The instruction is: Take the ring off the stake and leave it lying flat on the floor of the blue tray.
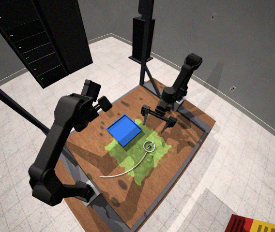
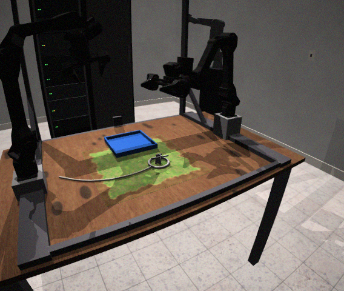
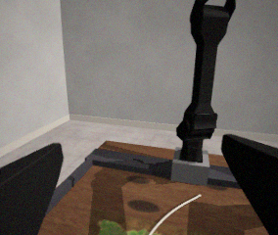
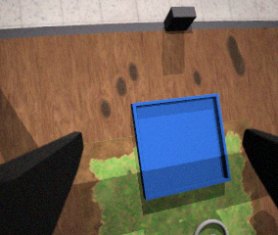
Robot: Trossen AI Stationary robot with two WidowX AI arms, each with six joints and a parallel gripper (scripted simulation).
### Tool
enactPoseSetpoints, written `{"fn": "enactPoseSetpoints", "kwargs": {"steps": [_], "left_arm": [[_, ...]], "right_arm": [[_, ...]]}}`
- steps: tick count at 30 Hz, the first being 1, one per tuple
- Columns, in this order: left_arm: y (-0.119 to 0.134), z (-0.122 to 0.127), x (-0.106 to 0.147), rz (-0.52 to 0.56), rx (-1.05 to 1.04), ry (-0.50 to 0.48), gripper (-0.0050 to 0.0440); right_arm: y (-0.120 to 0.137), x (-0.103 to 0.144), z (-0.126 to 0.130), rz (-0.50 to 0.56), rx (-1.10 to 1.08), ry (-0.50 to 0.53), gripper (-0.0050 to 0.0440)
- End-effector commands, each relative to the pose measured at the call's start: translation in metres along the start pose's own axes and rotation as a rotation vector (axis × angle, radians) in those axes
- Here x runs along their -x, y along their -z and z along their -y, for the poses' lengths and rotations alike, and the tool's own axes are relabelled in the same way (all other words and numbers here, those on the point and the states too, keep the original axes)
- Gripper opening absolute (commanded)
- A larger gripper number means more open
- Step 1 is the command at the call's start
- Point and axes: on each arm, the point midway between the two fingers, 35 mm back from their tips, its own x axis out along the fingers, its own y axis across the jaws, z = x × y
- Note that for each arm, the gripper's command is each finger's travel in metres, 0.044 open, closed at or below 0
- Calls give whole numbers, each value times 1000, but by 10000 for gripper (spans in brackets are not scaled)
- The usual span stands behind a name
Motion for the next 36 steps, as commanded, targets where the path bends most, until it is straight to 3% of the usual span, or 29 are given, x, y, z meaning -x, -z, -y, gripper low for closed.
{"fn": "enactPoseSetpoints", "kwargs": {"steps": [1, 5, 7, 22, 24, 25, 36], "left_arm": [[-13, -2, 1, -44, 14, 12, 440], [-11, -3, 1, -113, 16, 25, 440], [-11, -3, 1, -113, 16, 25, 440], [42, -9, -5, -526, -35, 61, 440], [42, -9, -5, -526, -35, 61, 440], [52, -11, -2, -592, -47, 61, 440], [94, -16, -8, -906, -82, 90, 440]], "right_arm": [[28, 32, 7, 25, -163, 136, 440], [55, 49, 8, 39, -324, 233, 440], [55, 49, 8, 39, -324, 233, 440], [135, 88, -8, 123, -806, 545, 440], [135, 88, -8, 123, -806, 545, 440], [140, 90, -10, 130, -835, 565, 440], [186, 103, -33, 228, -1126, 782, 440]]}}
